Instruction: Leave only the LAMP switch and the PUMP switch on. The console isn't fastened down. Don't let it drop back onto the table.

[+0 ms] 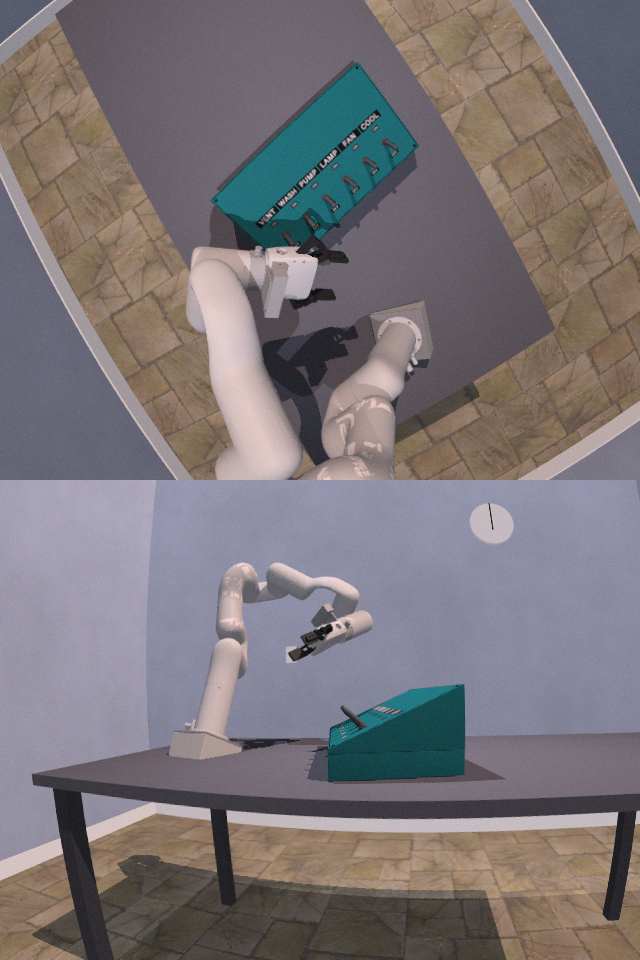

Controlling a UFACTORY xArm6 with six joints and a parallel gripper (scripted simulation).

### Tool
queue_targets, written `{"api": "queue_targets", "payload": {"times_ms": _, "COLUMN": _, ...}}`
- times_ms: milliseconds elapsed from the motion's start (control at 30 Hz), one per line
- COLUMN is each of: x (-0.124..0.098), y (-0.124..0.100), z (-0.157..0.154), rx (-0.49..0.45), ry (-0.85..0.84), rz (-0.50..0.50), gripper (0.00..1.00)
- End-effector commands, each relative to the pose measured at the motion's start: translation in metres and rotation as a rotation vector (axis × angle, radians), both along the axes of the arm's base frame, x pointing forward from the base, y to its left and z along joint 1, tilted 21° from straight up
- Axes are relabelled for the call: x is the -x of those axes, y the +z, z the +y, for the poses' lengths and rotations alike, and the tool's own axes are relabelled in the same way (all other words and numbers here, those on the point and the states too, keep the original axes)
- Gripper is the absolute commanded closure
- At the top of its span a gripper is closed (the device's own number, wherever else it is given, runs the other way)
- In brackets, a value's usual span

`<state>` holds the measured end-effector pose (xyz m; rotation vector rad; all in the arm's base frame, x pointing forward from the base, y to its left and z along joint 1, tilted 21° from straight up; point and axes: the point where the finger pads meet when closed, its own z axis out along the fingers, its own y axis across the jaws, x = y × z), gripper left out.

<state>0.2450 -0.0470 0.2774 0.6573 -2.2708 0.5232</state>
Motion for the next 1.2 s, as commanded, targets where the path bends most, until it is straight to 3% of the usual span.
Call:
{"api": "queue_targets", "payload": {"times_ms": 0, "x": 0.002, "y": 0.005, "z": -0.002, "rx": -0.001, "ry": 0.0, "rz": -0.003, "gripper": 0.0}}
{"api": "queue_targets", "payload": {"times_ms": 200, "x": 0.004, "y": 0.002, "z": 0.0, "rx": -0.026, "ry": -0.004, "rz": -0.01, "gripper": 0.0}}
{"api": "queue_targets", "payload": {"times_ms": 267, "x": 0.007, "y": -0.007, "z": 0.007, "rx": -0.1, "ry": -0.018, "rz": -0.036, "gripper": 0.0}}
{"api": "queue_targets", "payload": {"times_ms": 367, "x": 0.012, "y": -0.03, "z": 0.03, "rx": -0.288, "ry": -0.06, "rz": -0.124, "gripper": 0.0}}
{"api": "queue_targets", "payload": {"times_ms": 433, "x": 0.012, "y": -0.03, "z": 0.03, "rx": -0.311, "ry": -0.065, "rz": -0.134, "gripper": 0.0}}
{"api": "queue_targets", "payload": {"times_ms": 600, "x": 0.009, "y": -0.043, "z": 0.053, "rx": -0.492, "ry": -0.116, "rz": -0.256, "gripper": 0.0}}
{"api": "queue_targets", "payload": {"times_ms": 667, "x": 0.009, "y": -0.043, "z": 0.053, "rx": -0.492, "ry": -0.116, "rz": -0.256, "gripper": 0.0}}
{"api": "queue_targets", "payload": {"times_ms": 700, "x": 0.003, "y": -0.047, "z": 0.065, "rx": -0.575, "ry": -0.144, "rz": -0.329, "gripper": 0.0}}
{"api": "queue_targets", "payload": {"times_ms": 867, "x": -0.004, "y": -0.049, "z": 0.075, "rx": -0.668, "ry": -0.178, "rz": -0.423, "gripper": 0.0}}
{"api": "queue_targets", "payload": {"times_ms": 933, "x": -0.014, "y": -0.048, "z": 0.083, "rx": -0.738, "ry": -0.21, "rz": -0.512, "gripper": 0.0}}
{"api": "queue_targets", "payload": {"times_ms": 1000, "x": -0.014, "y": -0.048, "z": 0.083, "rx": -0.746, "ry": -0.212, "rz": -0.519, "gripper": 0.0}}
{"api": "queue_targets", "payload": {"times_ms": 1033, "x": -0.024, "y": -0.045, "z": 0.088, "rx": -0.798, "ry": -0.242, "rz": -0.602, "gripper": 0.0}}
{"api": "queue_targets", "payload": {"times_ms": 1100, "x": -0.024, "y": -0.045, "z": 0.088, "rx": -0.812, "ry": -0.247, "rz": -0.618, "gripper": 0.0}}
{"api": "queue_targets", "payload": {"times_ms": 1167, "x": -0.035, "y": -0.041, "z": 0.09, "rx": -0.866, "ry": -0.282, "rz": -0.718, "gripper": 0.0}}
